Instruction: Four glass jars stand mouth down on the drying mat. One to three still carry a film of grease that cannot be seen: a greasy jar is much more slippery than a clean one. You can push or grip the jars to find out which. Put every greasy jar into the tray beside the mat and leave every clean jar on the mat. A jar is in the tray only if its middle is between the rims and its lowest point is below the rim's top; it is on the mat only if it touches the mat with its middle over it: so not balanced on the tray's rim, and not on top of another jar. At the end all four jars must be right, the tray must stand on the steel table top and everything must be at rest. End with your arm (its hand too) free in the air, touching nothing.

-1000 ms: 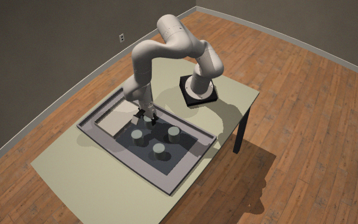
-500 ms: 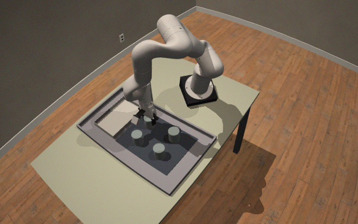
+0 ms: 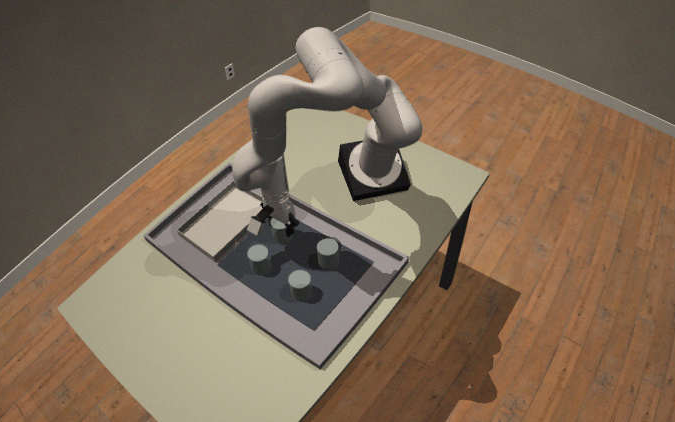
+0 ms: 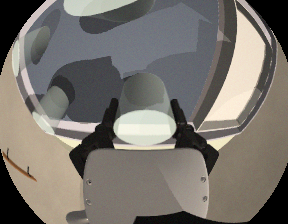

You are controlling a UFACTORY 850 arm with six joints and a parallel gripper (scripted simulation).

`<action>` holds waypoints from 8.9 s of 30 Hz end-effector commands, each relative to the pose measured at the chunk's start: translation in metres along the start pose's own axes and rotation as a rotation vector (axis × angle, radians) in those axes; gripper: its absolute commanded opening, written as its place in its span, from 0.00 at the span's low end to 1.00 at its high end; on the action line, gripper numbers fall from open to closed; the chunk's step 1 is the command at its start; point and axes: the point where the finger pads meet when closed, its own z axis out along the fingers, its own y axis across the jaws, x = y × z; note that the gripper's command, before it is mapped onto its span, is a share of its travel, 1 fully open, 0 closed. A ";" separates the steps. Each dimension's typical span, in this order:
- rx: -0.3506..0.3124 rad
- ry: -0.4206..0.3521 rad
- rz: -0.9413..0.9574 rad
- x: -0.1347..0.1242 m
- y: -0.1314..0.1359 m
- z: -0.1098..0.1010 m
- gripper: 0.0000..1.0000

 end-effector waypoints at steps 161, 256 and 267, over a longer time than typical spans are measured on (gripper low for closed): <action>-0.001 0.001 0.000 0.071 0.216 -0.116 0.00; -0.001 0.001 0.000 0.071 0.216 -0.059 1.00; -0.001 0.001 0.000 0.071 0.216 -0.094 1.00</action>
